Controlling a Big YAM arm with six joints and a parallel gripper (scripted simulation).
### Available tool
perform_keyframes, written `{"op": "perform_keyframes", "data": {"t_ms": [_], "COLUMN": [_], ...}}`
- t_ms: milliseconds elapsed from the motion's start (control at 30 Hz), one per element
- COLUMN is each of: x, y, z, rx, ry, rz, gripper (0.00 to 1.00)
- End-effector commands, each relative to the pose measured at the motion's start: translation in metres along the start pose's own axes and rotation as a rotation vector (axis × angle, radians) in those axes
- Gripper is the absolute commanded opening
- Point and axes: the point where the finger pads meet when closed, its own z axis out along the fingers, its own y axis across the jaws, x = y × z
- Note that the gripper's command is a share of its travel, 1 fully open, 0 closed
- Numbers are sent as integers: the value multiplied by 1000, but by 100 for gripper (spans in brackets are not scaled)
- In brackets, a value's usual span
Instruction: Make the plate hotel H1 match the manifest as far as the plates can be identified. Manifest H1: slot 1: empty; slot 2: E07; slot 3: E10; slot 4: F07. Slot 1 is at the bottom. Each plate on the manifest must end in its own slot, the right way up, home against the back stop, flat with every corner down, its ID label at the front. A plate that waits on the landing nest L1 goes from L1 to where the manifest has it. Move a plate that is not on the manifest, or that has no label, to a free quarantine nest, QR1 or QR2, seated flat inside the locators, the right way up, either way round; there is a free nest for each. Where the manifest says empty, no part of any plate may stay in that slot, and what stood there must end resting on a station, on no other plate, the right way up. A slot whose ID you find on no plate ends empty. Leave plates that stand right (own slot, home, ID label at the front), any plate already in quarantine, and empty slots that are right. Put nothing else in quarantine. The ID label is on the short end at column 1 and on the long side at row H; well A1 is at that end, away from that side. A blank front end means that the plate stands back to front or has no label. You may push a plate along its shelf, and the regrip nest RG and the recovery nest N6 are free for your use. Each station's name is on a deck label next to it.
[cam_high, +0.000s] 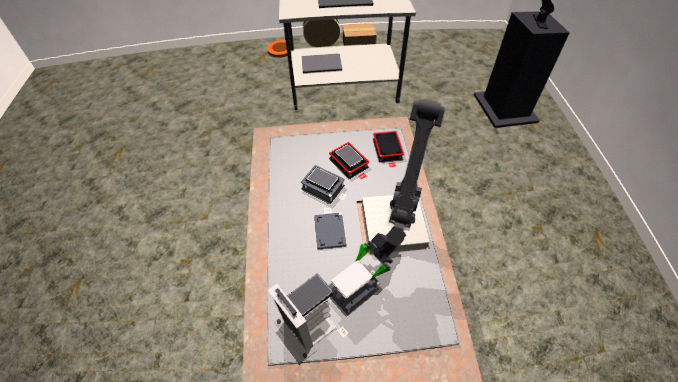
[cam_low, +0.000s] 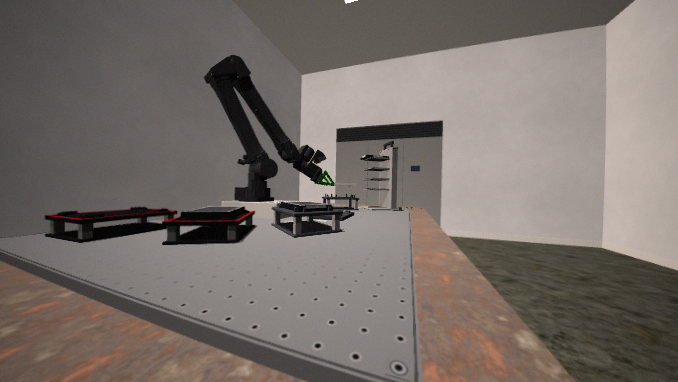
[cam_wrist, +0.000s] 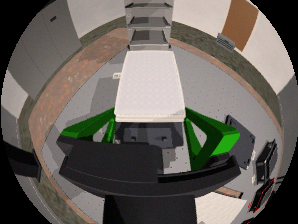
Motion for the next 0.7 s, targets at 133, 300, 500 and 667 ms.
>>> {"op": "perform_keyframes", "data": {"t_ms": [133, 300, 500, 667], "x": [-9, -1, 2, 1], "y": [9, 7, 7, 8], "z": [2, 2, 4, 5], "rx": [-19, -16, -16, -18], "ry": [-32, -23, -23, -26], "rz": [22, 18, 18, 19], "gripper": [86, 86, 86, 86]}}
